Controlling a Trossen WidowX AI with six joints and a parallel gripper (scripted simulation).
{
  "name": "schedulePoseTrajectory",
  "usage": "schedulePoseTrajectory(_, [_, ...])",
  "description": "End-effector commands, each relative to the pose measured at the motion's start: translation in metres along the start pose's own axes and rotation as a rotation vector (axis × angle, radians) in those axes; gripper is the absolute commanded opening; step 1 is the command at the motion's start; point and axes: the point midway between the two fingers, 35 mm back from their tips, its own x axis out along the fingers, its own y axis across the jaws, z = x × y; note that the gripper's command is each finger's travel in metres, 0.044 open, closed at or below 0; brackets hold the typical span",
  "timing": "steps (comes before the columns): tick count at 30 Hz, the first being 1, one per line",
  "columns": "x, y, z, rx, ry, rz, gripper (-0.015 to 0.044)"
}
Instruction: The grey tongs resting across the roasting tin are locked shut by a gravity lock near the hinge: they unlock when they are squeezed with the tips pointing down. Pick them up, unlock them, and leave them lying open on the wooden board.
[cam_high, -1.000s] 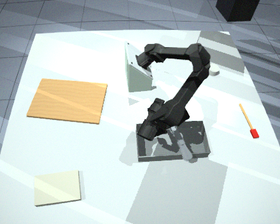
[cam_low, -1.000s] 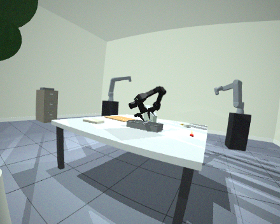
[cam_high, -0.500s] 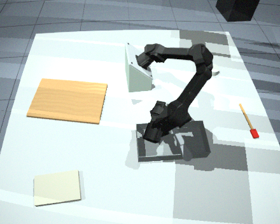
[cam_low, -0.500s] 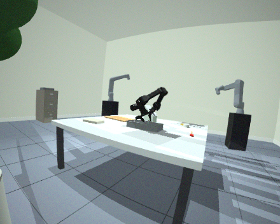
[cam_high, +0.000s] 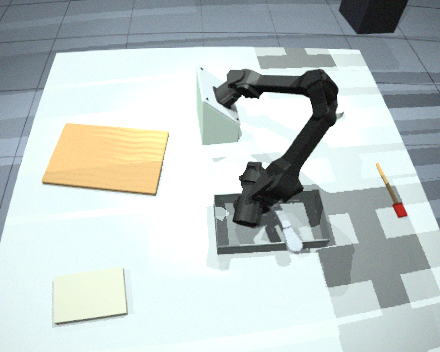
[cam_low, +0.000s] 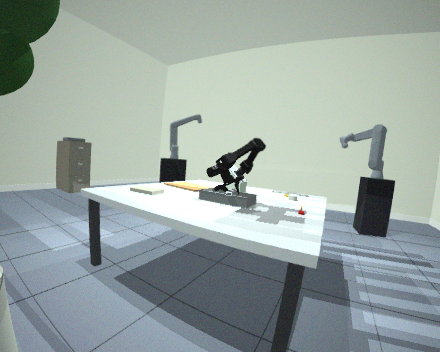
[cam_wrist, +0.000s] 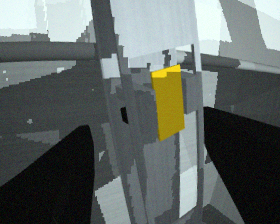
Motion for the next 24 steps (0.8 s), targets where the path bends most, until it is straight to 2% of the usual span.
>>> schedulePoseTrajectory(1, [-0.001,0.000,0.000,0.000,0.002,0.001,0.0155])
schedulePoseTrajectory(3, [-0.001,0.000,0.000,0.000,0.002,0.001,0.0103])
schedulePoseTrajectory(13, [-0.001,0.000,0.000,0.000,0.002,0.001,0.0036])
schedulePoseTrajectory(20, [-0.007,-0.002,-0.001,0.000,0.003,0.003,-0.0148])
schedulePoseTrajectory(24, [-0.036,-0.016,-0.002,0.002,0.003,0.009,-0.0150])
